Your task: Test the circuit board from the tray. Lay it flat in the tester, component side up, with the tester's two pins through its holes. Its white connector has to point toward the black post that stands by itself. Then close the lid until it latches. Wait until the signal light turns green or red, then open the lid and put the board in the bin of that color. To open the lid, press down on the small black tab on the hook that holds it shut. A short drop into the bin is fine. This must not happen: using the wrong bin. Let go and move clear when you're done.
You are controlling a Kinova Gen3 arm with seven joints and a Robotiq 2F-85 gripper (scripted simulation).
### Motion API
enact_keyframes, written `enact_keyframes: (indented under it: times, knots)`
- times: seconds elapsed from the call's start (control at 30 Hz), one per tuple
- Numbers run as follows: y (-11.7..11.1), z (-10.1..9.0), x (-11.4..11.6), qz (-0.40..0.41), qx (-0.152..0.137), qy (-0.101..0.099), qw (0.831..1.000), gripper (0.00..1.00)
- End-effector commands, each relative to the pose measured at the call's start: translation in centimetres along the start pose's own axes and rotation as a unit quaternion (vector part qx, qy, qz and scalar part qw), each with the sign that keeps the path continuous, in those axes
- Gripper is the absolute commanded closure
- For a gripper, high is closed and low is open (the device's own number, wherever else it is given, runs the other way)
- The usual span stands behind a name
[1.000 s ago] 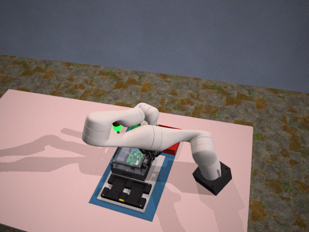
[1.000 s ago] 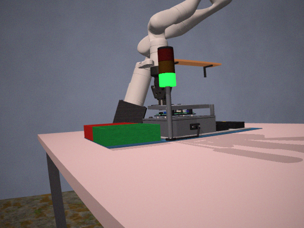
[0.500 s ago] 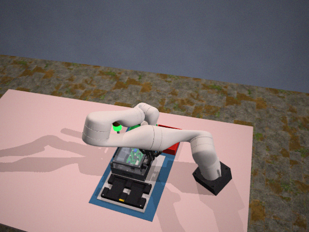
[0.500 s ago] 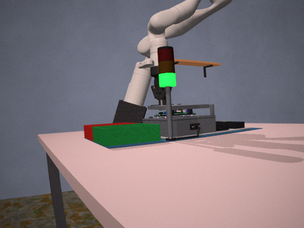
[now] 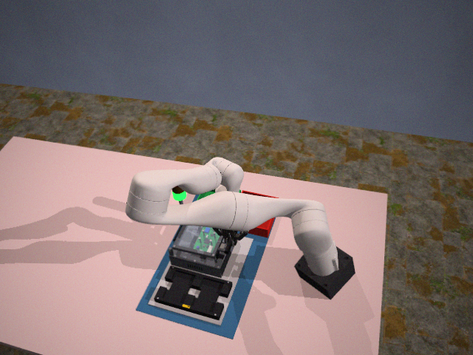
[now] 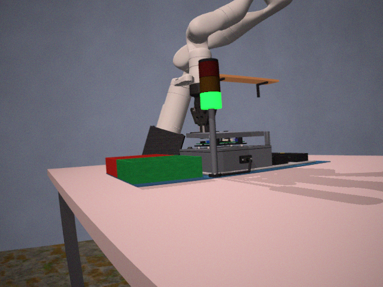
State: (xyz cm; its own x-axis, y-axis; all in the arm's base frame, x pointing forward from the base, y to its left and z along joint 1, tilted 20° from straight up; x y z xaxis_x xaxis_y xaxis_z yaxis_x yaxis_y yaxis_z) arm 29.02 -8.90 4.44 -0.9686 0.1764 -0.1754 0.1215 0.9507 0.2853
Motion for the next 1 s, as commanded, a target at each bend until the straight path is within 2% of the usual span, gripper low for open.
enact_keyframes:
  times: [0.0,0.97]
  knots:
    - [0.0,0.07,0.13,0.001,0.0,0.0,1.0,1.0]
    - [0.03,-0.31,0.16,0.0,-0.001,0.002,1.0,1.0]
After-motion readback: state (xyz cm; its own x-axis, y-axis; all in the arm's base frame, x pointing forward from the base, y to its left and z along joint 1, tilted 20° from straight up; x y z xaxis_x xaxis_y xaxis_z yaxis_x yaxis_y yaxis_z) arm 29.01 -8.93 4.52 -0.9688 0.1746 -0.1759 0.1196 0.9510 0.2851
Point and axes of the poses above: the point where the finger pads meet when closed, its own z axis out along the fingers, its own x axis across the jaws, y = z × x, the point moved 2 cm from there along -z, back along the fingers, and after that the axes turned 5 degrees about -z, right-handed, at the moved point
